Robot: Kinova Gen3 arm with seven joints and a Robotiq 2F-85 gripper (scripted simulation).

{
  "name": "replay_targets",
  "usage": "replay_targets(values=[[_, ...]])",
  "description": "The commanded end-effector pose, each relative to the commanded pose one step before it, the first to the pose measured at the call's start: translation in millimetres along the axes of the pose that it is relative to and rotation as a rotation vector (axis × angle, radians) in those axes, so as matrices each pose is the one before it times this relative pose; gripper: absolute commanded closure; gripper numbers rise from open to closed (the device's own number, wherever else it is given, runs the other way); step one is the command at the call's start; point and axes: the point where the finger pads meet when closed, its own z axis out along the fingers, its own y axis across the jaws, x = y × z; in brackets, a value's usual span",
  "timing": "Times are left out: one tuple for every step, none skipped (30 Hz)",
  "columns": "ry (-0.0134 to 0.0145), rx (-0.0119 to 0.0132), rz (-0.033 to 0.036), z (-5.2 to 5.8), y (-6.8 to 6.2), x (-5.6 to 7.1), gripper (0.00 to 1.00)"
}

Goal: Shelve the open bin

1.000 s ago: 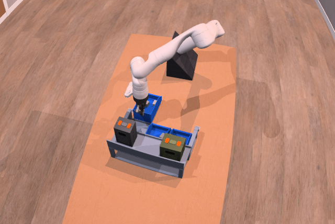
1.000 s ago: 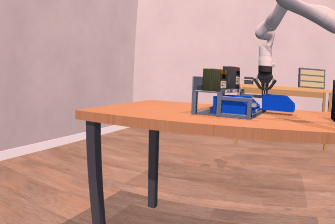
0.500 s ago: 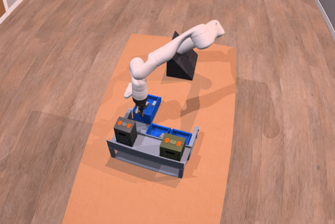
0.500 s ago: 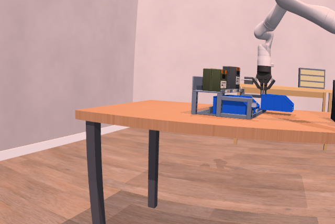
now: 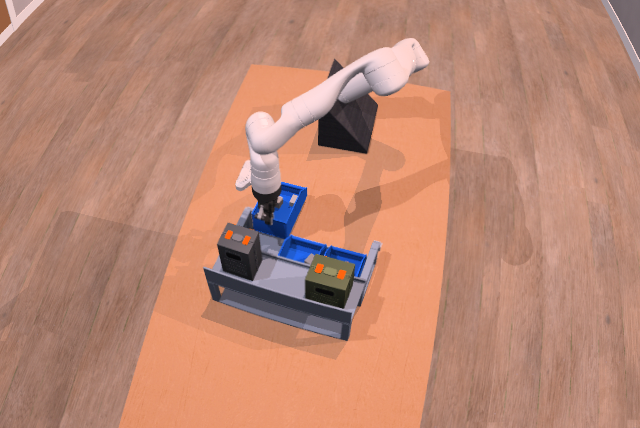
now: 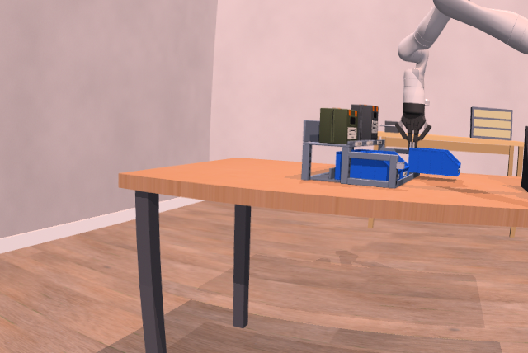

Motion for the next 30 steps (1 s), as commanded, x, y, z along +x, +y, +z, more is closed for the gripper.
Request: replay_targets(values=[[0.00131,0.00248,-0.00021,-1.88,-2.54,0.48,0.9],[0.00021,0.00021,-0.00005,-0.48,-1.94,0.15,0.9],[0.00021,0.00021,-0.00005,-0.48,-1.94,0.15,0.9],[0.00021,0.00021,-0.00005,-0.48,-1.94,0.15,0.9],[0.00021,0.00021,-0.00005,-0.48,-1.94,0.15,0.9],[0.0,0.0,0.0,0.0,0.0,0.0,0.9],[0.0,0.0,0.0,0.0,0.0,0.0,0.9],[0.0,0.0,0.0,0.0,0.0,0.0,0.9],[0.0,0.0,0.0,0.0,0.0,0.0,0.9],[0.0,0.0,0.0,0.0,0.0,0.0,0.9],[0.0,0.0,0.0,0.0,0.0,0.0,0.9],[0.0,0.0,0.0,0.0,0.0,0.0,0.9],[0.0,0.0,0.0,0.0,0.0,0.0,0.9],[0.0,0.0,0.0,0.0,0.0,0.0,0.9],[0.0,0.0,0.0,0.0,0.0,0.0,0.9],[0.0,0.0,0.0,0.0,0.0,0.0,0.9],[0.0,0.0,0.0,0.0,0.0,0.0,0.9],[-0.00104,0.00494,0.00025,1.22,0.39,-0.26,0.9],[0.0,0.006,-0.00001,0.17,0.12,0.05,0.9],[0.0,0.006,-0.00001,0.17,0.12,0.05,0.9],[0.0,0.006,-0.00001,0.17,0.12,0.05,0.9],[0.0,0.006,-0.00001,0.17,0.12,0.05,0.9],[0.0,0.0,0.0,0.0,0.0,0.0,0.9],[0.0,0.0,0.0,0.0,0.0,0.0,0.9],[0.0,0.0,0.0,0.0,0.0,0.0,0.9],[0.0,0.0,0.0,0.0,0.0,0.0,0.9],[0.0,0.0,0.0,0.0,0.0,0.0,0.9],[0.0,0.0,0.0,0.0,0.0,0.0,0.9],[0.0,0.0,0.0,0.0,0.0,0.0,0.9],[0.0,0.0,0.0,0.0,0.0,0.0,0.9]])
